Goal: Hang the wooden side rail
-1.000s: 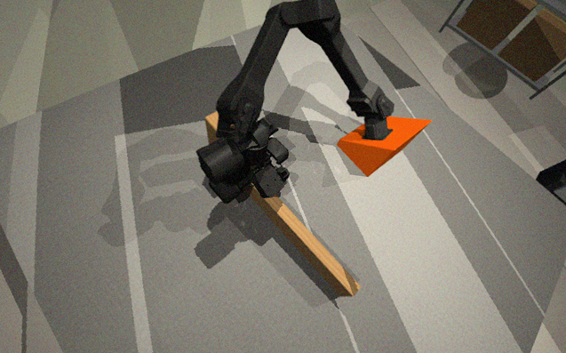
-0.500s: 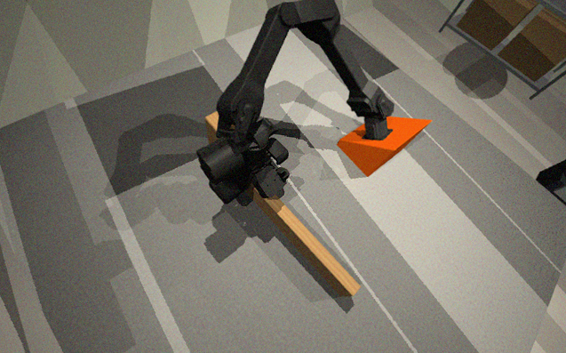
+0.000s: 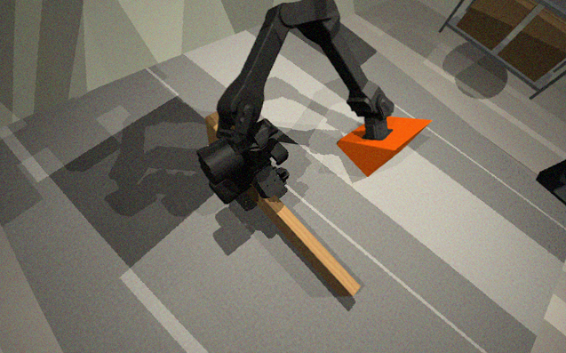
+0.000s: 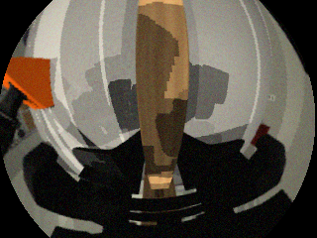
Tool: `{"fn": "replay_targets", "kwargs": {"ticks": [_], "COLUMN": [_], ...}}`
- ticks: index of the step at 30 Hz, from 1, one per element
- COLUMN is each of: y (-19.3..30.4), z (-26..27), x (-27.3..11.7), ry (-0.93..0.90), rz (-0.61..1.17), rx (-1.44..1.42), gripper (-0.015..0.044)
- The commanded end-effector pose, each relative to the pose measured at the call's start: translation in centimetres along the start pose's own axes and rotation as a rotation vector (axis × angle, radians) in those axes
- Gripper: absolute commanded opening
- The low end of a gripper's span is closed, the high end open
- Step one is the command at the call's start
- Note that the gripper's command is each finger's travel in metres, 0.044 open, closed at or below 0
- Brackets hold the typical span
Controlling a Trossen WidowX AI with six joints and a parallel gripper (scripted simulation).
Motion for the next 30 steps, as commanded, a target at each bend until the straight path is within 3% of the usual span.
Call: {"fn": "replay_targets", "kwargs": {"ticks": [1,28,30], "y": [0.12,0.12,-0.03], "z": [-0.05,-0.05,0.01], "x": [-0.08,0.35,0.26], "ry": [0.006,0.006,0.002], "rz": [0.008,0.008,0.000], "rx": [0.006,0.006,-0.002], "gripper": [0.0000,0.0000,0.0053]}}
Point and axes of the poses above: the point midway between the two fingers, 35 mm back from their tips, its own x axis out along the fingers, its own z axis across the jaws, y = z × x, the point moved 5 cm from there along -x, back along the fingers, and after that the axes turned 13 degrees about -x, right-handed, at the moved point
